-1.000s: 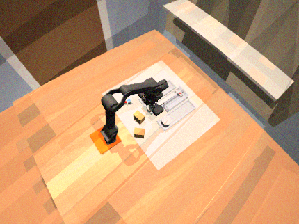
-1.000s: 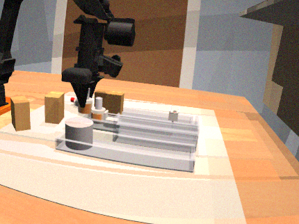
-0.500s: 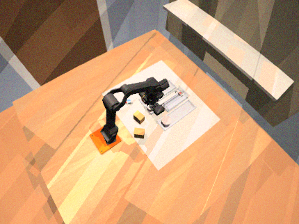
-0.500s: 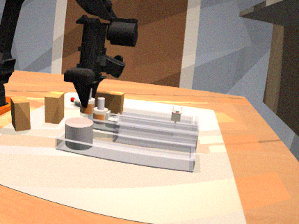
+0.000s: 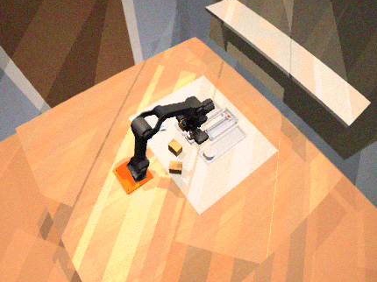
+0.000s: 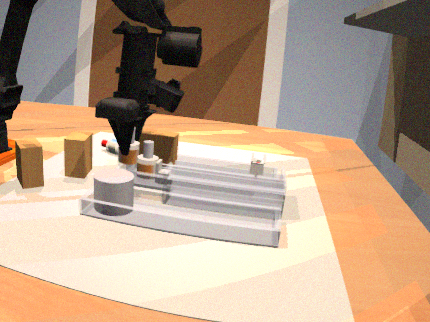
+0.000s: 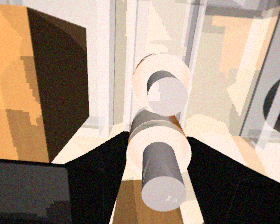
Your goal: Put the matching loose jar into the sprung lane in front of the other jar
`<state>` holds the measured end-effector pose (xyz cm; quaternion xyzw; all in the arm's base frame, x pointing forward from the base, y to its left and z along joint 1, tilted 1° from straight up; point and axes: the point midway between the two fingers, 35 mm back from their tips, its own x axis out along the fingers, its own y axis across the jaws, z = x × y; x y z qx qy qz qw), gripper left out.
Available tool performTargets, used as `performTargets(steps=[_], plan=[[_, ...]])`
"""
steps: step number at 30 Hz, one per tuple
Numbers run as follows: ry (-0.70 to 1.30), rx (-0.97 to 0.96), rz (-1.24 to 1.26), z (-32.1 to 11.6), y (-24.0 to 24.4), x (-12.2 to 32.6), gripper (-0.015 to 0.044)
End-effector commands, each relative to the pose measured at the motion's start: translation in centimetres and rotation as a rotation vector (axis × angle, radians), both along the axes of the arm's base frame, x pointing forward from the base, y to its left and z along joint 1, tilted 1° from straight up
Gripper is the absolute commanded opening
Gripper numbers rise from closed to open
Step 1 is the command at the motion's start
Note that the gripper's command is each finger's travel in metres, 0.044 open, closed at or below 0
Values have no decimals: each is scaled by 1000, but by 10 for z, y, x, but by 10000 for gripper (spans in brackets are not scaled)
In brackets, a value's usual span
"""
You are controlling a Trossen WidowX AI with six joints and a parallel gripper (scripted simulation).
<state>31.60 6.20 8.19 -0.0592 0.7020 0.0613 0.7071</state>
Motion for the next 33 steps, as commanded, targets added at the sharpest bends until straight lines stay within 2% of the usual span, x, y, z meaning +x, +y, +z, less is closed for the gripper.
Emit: performTargets(steps=[1,33], plan=[[-25,11,-2,5,3,8,0],[-26,11,-2,6,3,13,0]])
